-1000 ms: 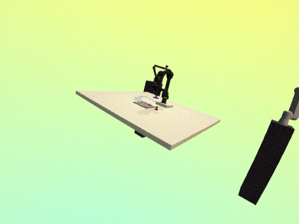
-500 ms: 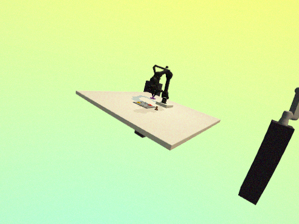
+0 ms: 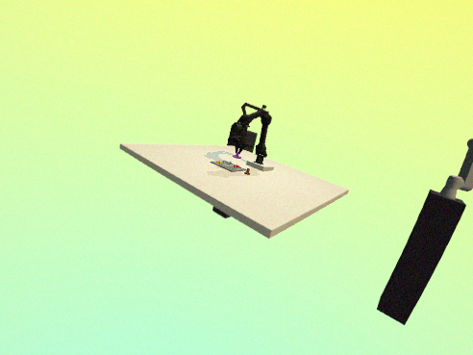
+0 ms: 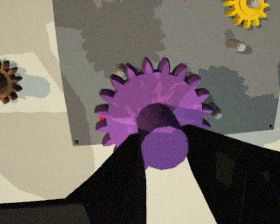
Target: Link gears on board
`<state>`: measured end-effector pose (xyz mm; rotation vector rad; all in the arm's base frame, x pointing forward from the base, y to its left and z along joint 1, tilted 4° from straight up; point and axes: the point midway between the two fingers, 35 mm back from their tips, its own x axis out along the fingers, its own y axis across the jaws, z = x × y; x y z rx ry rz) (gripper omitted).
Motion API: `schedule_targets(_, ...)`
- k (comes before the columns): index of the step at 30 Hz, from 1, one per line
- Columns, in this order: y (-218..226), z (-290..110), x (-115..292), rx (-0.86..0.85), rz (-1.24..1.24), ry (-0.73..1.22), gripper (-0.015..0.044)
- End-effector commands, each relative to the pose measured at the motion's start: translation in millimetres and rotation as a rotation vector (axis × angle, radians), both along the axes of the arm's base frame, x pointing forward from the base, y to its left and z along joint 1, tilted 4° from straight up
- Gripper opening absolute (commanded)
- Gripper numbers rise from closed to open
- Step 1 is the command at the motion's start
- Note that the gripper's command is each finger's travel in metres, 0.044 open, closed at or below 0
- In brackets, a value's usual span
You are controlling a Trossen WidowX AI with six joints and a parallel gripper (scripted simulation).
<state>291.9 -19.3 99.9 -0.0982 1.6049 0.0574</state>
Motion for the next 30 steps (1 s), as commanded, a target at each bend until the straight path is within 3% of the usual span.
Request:
schedule_targets(1,-10,-5,2,-0.004,0.007,-0.002,0.0)
schedule_targets(14,-39,-19,6,-0.005,0.019,-0.003,0.0)
schedule_targets(30,-40,-17,5,-0.005,0.019,-0.003,0.0)
